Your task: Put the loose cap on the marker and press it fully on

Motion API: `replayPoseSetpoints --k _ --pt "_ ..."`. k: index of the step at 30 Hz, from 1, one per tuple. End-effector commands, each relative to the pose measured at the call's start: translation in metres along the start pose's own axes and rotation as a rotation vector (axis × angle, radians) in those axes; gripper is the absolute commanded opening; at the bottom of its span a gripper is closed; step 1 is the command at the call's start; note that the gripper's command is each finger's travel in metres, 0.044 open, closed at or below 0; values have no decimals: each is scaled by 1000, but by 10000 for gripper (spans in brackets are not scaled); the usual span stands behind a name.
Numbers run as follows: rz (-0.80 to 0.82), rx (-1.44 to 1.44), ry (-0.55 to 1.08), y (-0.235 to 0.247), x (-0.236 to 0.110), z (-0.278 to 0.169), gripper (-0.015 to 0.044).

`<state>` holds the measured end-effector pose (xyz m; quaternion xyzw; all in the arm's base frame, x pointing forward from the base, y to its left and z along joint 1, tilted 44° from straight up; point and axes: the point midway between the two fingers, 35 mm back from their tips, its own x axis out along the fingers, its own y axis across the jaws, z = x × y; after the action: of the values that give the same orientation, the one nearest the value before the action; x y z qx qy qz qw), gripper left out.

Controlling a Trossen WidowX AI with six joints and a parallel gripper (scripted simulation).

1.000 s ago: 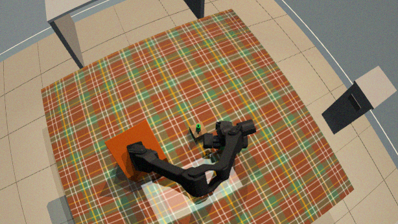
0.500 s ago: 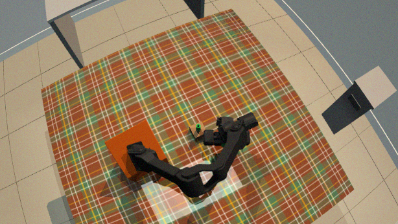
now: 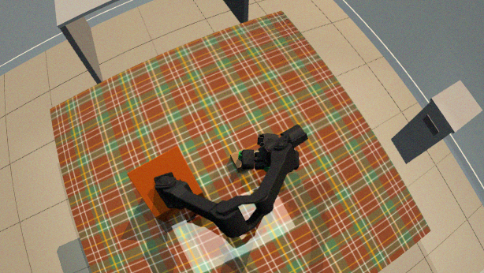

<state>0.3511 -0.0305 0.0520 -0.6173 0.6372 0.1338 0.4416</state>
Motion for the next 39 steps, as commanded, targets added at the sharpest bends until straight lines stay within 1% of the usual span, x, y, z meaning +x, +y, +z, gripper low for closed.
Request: replayPoseSetpoints --k 1,13,26,39 --pt "6 -3 -7 15 -7 12 0" --pt "9 -5 -9 52 -24 36 0" --pt "3 -4 5 93 -40 51 0" --pt "2 -4 6 95 -32 51 0"
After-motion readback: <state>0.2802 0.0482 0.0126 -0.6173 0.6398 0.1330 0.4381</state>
